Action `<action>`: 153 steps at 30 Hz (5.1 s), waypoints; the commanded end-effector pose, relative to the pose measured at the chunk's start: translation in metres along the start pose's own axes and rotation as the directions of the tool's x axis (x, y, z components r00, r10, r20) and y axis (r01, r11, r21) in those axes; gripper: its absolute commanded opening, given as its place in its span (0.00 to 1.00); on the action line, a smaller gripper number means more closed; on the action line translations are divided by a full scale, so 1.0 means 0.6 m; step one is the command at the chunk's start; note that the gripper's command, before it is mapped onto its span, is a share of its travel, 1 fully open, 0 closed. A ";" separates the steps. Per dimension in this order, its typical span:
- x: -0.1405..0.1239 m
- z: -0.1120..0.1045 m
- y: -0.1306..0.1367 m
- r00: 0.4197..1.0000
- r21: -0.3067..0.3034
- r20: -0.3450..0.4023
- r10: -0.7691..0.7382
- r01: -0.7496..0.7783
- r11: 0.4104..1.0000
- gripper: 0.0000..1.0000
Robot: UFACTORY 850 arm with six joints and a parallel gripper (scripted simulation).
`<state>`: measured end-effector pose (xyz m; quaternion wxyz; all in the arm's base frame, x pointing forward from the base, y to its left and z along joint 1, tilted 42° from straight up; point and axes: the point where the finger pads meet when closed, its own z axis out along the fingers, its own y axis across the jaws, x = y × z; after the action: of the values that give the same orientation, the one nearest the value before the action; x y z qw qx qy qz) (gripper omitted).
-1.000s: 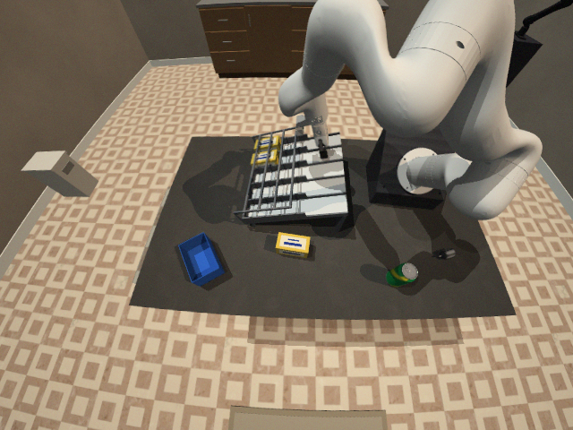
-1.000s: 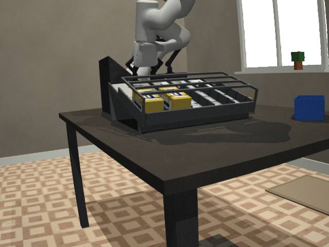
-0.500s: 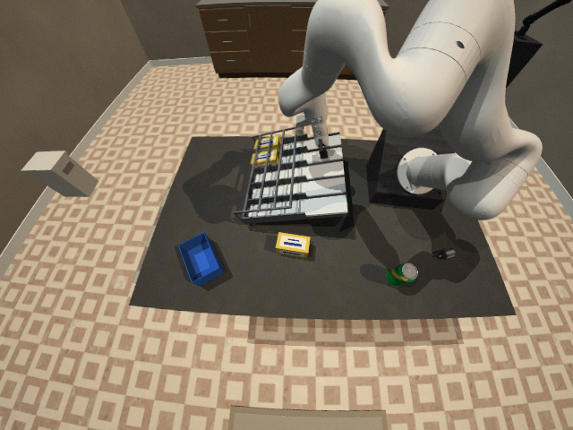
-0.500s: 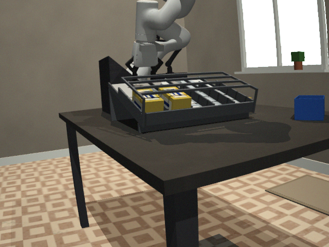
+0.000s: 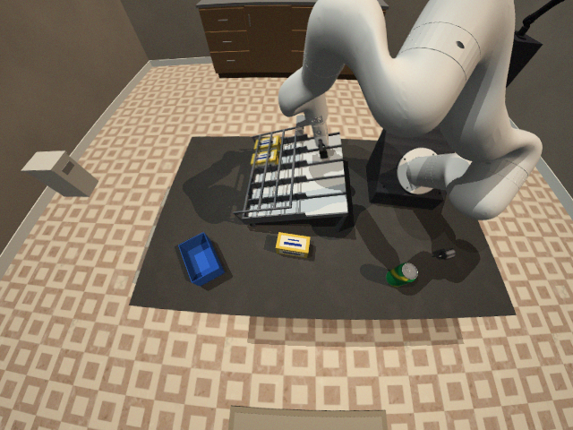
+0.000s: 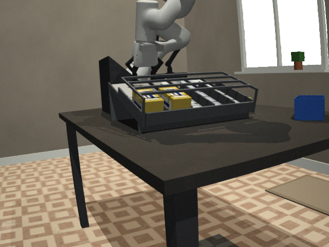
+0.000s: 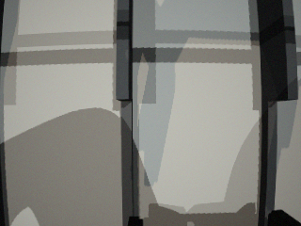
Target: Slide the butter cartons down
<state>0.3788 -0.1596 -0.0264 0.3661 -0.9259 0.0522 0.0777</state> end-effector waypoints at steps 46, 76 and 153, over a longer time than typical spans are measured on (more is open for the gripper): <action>0.001 -0.001 0.000 1.000 -0.001 -0.001 0.000 0.000 1.000 0.84; 0.001 -0.001 0.000 1.000 -0.001 -0.001 0.000 0.000 1.000 0.87; 0.001 -0.001 0.000 1.000 -0.001 -0.001 0.000 0.000 1.000 1.00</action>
<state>0.3788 -0.1596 -0.0264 0.3661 -0.9259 0.0522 0.0777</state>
